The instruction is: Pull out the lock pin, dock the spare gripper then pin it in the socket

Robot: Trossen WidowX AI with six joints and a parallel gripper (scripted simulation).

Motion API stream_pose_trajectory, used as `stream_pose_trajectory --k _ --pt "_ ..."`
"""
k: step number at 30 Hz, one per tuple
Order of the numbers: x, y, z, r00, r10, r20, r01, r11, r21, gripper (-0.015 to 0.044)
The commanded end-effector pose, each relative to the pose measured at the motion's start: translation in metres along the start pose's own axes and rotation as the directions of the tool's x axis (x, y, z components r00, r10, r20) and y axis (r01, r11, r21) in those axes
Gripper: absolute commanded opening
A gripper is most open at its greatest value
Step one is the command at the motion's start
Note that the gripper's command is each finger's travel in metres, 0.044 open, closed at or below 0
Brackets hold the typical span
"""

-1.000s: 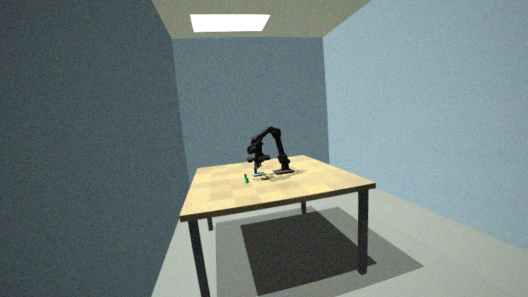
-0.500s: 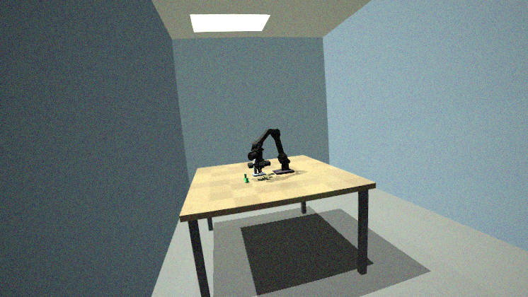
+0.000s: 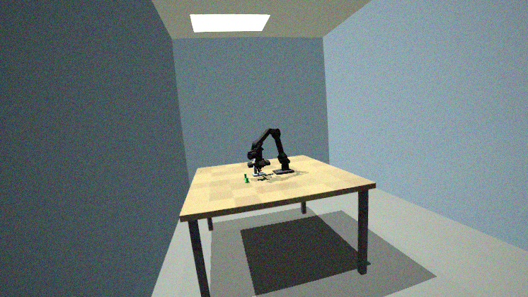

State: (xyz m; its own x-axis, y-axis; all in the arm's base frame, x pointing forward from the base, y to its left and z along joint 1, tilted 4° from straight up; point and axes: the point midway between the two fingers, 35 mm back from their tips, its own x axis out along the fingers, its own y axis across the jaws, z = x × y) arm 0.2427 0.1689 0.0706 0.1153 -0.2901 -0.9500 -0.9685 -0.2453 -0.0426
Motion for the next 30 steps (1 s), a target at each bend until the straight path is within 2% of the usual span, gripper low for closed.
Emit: stream_pose_trajectory --k 1,30 --pt "0.002 0.0 -0.003 1.0 0.0 -0.003 0.0 1.0 -0.002 0.0" --pt "0.006 -0.001 -0.021 1.0 0.007 -0.002 -0.007 1.0 -0.004 0.0"
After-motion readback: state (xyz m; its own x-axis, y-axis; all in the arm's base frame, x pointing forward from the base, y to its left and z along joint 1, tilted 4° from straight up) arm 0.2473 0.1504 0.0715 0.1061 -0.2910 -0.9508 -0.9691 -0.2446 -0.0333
